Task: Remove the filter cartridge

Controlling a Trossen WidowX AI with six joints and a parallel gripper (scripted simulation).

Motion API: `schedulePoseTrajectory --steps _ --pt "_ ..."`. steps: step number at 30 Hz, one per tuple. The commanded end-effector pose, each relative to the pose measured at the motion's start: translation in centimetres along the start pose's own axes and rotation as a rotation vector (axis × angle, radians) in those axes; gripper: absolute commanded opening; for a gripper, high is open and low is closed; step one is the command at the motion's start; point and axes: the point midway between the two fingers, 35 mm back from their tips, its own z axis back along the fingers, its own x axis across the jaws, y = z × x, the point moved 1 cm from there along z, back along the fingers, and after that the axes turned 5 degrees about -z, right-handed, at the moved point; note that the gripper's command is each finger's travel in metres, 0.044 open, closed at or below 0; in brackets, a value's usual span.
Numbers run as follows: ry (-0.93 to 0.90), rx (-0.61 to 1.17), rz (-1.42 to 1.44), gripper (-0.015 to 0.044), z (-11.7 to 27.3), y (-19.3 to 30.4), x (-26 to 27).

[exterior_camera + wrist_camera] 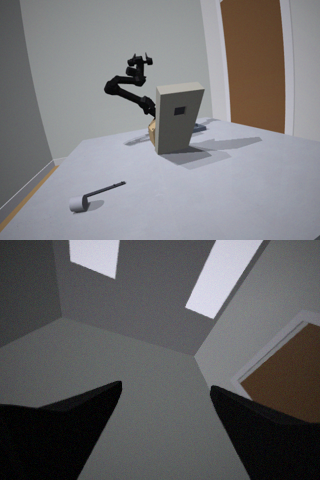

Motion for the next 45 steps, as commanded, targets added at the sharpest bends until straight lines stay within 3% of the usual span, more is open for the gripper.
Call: schedulePoseTrajectory --steps 1,11,20,29,37,45 --pt "0.004 -0.002 -0.001 0.0374 0.0 -0.1 -0.1" --pt "0.384 -0.219 -0.058 0.0111 0.7 -7.0 -10.4" --pt "0.703 -0.555 -0.127 0.0110 5.9 -15.1 -18.2" --pt "0.966 -1.098 -0.207 0.0110 16.8 -24.0 -23.3" --pt "1.069 -1.643 -0.199 0.0110 28.5 -28.9 -23.0" --pt "1.036 -2.191 -0.060 0.0110 39.3 -30.6 -18.7"
